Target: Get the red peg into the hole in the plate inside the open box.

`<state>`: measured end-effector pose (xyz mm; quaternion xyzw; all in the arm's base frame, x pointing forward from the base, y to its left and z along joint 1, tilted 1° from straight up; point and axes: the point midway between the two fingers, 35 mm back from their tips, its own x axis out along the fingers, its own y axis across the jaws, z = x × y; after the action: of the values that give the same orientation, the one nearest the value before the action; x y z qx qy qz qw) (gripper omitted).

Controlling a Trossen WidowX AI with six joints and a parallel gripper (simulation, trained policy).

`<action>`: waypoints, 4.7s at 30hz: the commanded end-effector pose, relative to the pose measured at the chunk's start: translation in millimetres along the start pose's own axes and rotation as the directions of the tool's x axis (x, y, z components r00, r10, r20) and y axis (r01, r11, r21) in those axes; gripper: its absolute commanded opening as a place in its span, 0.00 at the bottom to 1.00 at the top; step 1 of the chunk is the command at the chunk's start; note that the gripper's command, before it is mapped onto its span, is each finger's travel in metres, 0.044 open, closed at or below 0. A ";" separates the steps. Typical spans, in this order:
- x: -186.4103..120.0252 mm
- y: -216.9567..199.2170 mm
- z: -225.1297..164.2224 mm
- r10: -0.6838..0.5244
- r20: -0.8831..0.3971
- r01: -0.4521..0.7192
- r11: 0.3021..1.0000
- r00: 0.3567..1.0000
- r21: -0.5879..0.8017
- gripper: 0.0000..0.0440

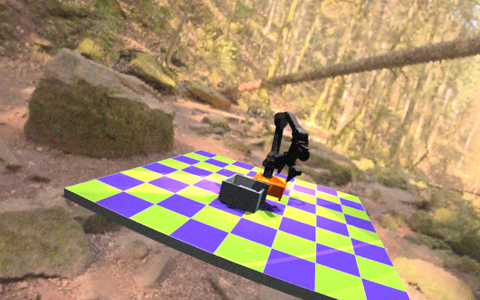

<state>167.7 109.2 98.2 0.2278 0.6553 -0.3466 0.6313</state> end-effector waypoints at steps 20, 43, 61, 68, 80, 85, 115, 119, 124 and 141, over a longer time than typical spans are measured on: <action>86.0 31.7 -15.6 0.040 0.045 -0.035 0.993 0.998 -0.117 1.00; 100.5 31.9 -8.0 -0.024 0.072 0.034 0.990 0.997 -0.137 0.00; 27.2 40.9 32.3 0.043 0.182 -0.025 0.995 0.982 -0.096 0.00; 3.3 43.0 58.1 0.056 0.218 -0.053 0.998 0.974 -0.023 0.00; -11.4 42.3 117.6 0.065 0.266 -0.094 0.991 0.962 0.099 0.00; -9.8 40.4 143.7 0.062 0.276 -0.101 0.987 0.959 0.128 0.00; 56.5 41.2 227.6 0.101 0.159 -0.101 0.995 0.982 -0.009 0.32; 51.7 45.8 236.6 0.119 0.149 -0.117 0.993 0.982 -0.020 0.46; 43.5 56.3 248.9 0.147 0.124 -0.145 0.989 0.981 -0.022 0.75; 1.0 111.1 283.1 0.327 0.100 -0.320 0.944 0.940 -0.077 1.00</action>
<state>386.7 -47.8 66.6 0.2606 0.6420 -0.2827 0.6633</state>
